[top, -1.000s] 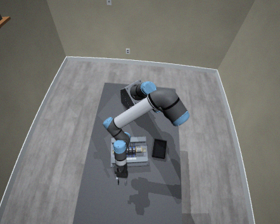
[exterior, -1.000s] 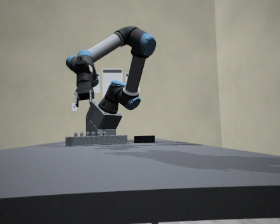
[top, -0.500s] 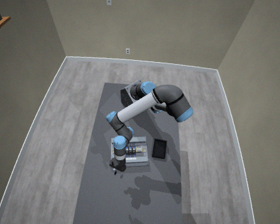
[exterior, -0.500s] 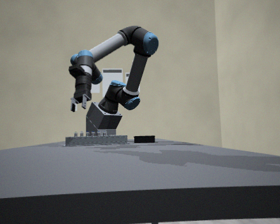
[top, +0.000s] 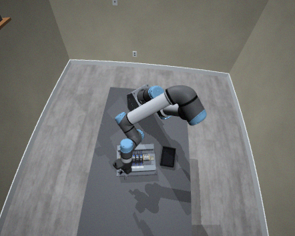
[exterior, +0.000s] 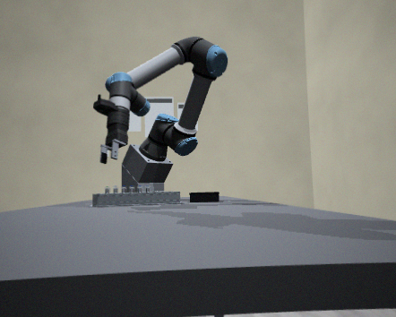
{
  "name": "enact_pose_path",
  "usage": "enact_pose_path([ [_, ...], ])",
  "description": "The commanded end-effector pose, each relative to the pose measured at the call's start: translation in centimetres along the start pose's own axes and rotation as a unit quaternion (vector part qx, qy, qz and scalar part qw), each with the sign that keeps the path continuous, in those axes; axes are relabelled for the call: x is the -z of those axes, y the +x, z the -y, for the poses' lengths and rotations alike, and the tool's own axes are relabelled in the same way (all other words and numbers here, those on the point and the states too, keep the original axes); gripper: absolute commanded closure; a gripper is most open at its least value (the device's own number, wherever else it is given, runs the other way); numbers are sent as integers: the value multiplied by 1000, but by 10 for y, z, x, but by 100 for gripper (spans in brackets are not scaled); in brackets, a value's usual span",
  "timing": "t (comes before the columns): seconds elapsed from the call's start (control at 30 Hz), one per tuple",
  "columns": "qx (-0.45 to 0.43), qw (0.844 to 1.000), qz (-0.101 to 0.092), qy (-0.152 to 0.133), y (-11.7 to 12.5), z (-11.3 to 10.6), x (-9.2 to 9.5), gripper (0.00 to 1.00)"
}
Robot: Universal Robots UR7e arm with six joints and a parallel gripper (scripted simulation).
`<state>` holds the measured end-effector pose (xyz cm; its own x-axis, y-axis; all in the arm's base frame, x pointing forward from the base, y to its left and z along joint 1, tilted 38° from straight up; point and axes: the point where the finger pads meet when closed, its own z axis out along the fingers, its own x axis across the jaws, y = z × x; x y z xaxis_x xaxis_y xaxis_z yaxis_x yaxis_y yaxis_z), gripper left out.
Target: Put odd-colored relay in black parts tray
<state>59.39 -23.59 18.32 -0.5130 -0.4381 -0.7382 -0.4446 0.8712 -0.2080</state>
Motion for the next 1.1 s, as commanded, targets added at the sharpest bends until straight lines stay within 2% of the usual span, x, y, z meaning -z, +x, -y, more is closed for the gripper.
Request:
enact_pose_path([
  [0.0,-41,999,-14,-12,15,-11,4,2],
  [0.5,-173,982,-61,-44,61,-56,12,2],
  [0.57,-173,982,-61,-44,61,-56,12,2],
  [1.07,-262,958,-95,-65,91,-94,20,2],
])
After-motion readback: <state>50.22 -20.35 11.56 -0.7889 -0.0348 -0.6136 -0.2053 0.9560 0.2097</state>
